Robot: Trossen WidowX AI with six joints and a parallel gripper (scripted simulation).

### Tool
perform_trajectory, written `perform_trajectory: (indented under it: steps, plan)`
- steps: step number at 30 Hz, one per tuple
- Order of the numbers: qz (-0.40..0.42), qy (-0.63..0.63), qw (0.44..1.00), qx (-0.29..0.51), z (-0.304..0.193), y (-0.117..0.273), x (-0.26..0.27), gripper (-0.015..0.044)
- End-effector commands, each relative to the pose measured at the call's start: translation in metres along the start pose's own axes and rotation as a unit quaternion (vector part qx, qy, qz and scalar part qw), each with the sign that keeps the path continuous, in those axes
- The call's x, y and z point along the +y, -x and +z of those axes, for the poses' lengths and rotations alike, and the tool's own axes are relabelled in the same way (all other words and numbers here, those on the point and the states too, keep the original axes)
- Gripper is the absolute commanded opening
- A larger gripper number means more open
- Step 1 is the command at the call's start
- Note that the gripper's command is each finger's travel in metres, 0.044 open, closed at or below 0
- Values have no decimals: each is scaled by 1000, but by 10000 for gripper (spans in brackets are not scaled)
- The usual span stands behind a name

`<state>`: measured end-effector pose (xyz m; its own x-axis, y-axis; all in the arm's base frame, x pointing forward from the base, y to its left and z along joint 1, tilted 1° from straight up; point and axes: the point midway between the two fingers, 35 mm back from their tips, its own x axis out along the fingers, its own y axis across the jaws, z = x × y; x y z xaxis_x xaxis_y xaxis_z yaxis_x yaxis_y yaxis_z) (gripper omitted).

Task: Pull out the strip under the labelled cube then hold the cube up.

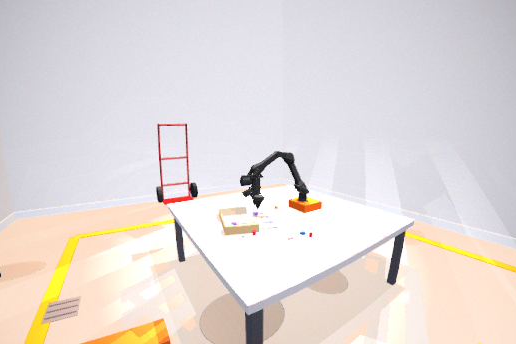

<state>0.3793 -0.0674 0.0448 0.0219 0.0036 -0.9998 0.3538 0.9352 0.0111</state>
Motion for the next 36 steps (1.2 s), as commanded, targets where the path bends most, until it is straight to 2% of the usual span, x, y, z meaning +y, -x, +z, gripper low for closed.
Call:
perform_trajectory:
  steps: [1,3,4,36]
  plan:
    - [0,3,1000,1,4,-4,1,309]
    - [0,3,1000,1,4,-7,1,256]
    - [0,3,1000,1,4,-9,1,250]
    - [0,3,1000,1,3,-54,1,250]
